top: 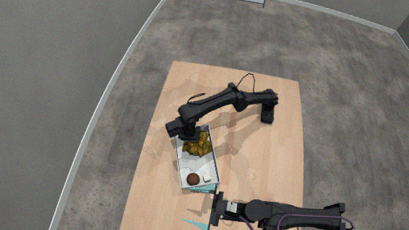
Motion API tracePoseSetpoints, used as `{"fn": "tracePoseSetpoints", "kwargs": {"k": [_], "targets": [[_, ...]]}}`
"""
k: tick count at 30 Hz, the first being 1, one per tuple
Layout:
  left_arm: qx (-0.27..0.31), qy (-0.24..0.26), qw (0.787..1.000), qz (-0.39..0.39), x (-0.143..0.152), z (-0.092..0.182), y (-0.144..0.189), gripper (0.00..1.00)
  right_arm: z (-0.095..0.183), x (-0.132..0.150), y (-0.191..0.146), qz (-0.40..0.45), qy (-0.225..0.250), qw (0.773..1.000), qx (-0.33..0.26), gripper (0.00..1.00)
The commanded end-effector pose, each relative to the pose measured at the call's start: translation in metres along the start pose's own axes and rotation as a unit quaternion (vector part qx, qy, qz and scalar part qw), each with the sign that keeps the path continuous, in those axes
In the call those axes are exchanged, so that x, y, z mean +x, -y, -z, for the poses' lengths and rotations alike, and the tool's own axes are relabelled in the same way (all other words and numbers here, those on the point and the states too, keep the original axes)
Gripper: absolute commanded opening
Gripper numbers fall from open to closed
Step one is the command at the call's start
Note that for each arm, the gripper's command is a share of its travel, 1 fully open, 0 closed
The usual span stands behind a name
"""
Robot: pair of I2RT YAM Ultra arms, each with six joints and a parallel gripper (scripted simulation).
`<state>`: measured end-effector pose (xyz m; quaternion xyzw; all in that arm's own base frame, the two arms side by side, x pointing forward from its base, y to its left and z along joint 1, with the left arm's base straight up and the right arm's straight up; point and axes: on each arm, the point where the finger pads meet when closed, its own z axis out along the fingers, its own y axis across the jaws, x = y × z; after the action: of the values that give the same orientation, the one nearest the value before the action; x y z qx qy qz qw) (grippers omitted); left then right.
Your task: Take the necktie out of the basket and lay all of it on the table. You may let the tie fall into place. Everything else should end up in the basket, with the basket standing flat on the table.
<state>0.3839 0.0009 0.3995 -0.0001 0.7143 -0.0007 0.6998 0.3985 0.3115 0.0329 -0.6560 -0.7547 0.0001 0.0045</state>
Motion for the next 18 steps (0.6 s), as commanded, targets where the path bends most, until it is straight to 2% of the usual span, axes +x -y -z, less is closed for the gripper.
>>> {"fn": "tracePoseSetpoints", "kwargs": {"k": [1,12,18], "targets": [[0.000,0.000,1.000,0.000,0.000,0.000,0.000,1.00,0.028,0.003,-0.001,-0.018,0.003,1.000,-0.003,0.04],[0.000,0.000,1.000,0.000,0.000,0.000,0.000,1.00,0.054,0.003,-0.001,-0.018,0.003,1.000,-0.003,0.04],[0.000,0.000,1.000,0.000,0.000,0.000,0.000,1.00,0.082,0.003,-0.001,-0.018,0.003,1.000,-0.003,0.04]]}}
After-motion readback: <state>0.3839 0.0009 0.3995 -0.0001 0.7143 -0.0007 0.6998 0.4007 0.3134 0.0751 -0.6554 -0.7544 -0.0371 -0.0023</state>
